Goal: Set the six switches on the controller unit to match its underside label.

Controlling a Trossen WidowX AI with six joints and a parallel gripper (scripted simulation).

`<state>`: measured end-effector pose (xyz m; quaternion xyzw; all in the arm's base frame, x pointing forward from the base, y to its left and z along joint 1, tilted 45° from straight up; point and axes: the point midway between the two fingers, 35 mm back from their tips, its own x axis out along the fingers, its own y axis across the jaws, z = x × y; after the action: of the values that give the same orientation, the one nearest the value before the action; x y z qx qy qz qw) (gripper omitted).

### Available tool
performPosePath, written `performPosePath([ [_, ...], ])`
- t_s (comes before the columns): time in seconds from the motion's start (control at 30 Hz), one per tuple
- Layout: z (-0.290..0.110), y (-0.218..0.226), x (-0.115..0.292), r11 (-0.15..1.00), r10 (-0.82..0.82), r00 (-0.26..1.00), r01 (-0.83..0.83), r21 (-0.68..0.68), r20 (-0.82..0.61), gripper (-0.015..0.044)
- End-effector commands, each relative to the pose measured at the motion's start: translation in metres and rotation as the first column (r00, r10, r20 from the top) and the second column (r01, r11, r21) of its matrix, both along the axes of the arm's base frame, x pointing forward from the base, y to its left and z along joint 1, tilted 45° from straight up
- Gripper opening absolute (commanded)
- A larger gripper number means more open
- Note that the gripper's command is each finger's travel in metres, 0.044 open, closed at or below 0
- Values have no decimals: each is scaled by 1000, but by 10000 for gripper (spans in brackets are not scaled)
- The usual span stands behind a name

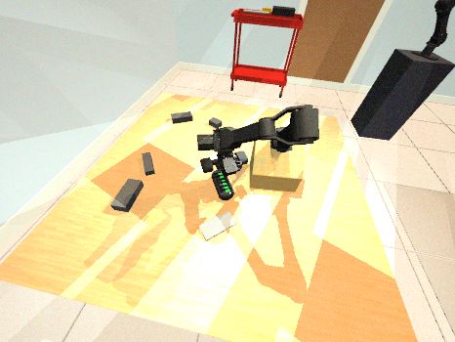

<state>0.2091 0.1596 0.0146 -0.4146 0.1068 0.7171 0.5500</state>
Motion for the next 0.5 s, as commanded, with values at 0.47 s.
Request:
performPosePath([
  [0.47, 19, 24, 5, 1000, 12, 1000, -12, 9, -2, 0],
])
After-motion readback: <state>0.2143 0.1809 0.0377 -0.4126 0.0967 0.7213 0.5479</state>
